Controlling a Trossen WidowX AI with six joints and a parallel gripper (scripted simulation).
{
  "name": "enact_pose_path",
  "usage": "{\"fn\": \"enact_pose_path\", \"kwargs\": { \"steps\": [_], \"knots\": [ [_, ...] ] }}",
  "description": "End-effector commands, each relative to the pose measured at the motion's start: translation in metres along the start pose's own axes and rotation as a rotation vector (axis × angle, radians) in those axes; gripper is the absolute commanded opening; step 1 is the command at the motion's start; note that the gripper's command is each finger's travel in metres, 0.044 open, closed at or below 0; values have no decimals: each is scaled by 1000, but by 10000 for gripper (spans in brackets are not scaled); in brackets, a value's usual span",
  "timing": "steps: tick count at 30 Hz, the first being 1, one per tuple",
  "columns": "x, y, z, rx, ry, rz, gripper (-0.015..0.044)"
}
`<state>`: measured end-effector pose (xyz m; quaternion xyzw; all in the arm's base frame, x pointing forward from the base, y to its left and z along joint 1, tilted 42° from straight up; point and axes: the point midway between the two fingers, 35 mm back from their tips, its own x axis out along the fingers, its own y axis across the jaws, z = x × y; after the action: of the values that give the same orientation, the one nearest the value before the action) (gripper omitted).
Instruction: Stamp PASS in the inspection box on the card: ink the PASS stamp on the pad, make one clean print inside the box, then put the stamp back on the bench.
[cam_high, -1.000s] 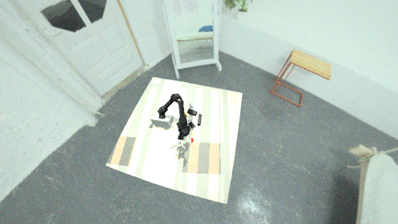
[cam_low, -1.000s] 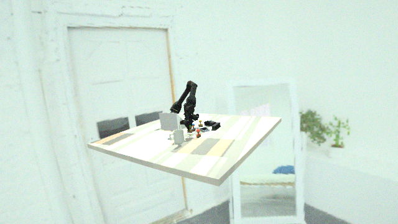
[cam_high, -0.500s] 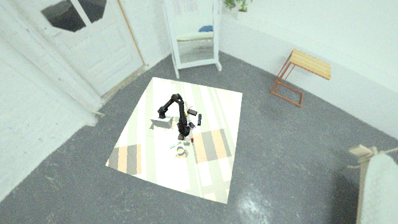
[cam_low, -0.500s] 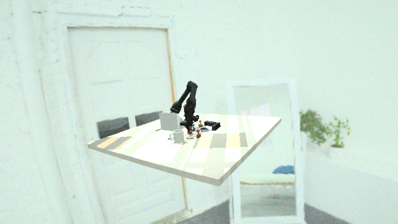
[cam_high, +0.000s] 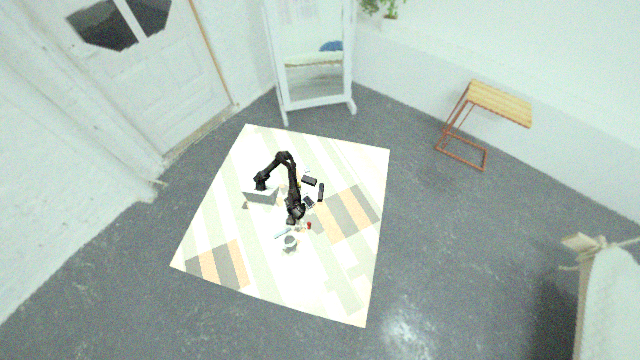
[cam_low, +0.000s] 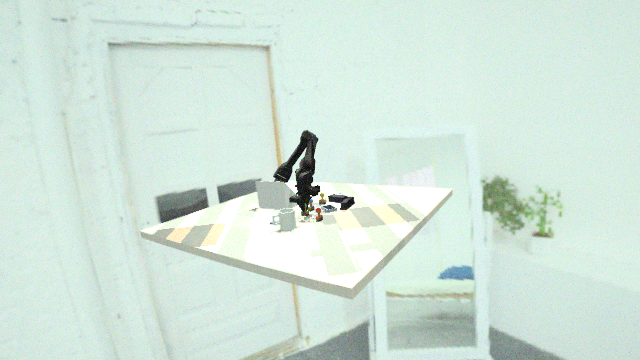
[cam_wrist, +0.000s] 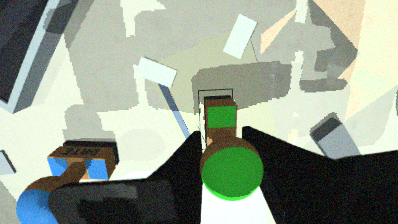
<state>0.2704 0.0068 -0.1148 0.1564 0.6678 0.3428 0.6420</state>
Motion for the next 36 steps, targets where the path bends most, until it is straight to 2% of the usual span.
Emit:
{"fn": "enact_pose_path", "kwargs": {
  "steps": [1, 36],
  "knots": [
    [1, 1, 0, 5, -3, 4, 0],
    [5, 1, 0, 5, -3, 4, 0]
  ]
}}
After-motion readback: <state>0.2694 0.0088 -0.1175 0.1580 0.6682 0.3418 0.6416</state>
